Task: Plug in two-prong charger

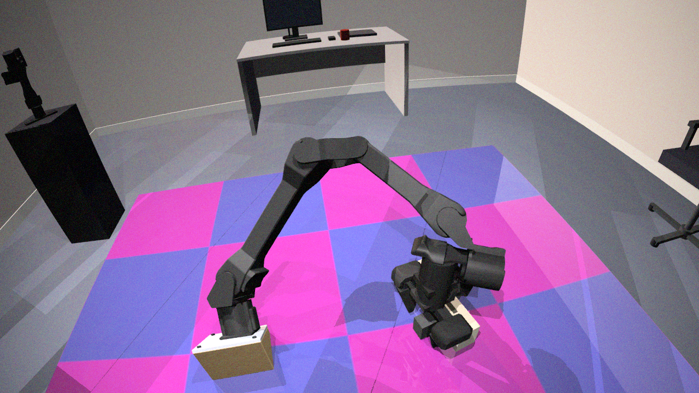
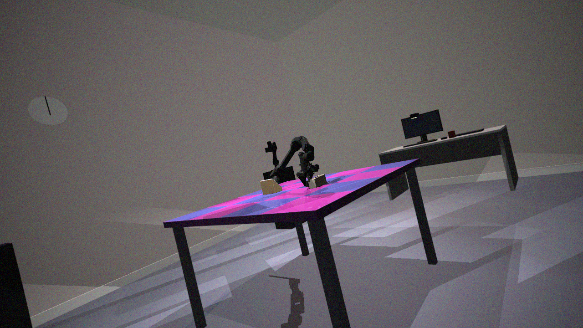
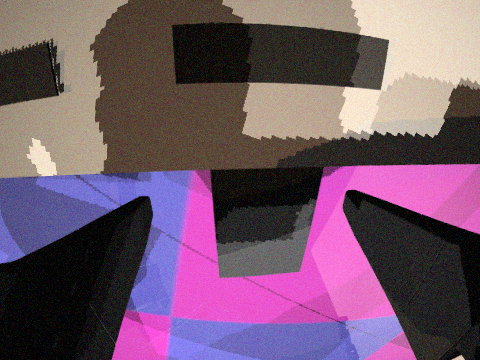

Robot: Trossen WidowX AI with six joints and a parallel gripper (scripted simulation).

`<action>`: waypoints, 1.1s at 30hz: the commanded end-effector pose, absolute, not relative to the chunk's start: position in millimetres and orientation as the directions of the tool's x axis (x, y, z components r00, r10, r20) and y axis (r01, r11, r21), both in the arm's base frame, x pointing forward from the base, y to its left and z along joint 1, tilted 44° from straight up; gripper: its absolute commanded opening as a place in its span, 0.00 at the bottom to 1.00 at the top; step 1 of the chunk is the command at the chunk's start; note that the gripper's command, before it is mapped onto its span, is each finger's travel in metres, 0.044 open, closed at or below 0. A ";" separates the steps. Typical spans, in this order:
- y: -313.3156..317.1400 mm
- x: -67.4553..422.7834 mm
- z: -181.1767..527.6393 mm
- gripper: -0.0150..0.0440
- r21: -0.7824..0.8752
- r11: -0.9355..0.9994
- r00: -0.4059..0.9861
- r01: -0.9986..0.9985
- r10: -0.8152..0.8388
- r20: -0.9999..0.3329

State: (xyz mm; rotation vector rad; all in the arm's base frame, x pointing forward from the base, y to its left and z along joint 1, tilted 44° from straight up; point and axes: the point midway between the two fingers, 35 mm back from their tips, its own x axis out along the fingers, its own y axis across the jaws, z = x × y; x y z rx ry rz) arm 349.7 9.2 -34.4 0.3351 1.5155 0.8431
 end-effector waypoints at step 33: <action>-1.4 316.0 -40.3 1.00 0.675 0.684 -0.150 -0.278 0.663 -0.733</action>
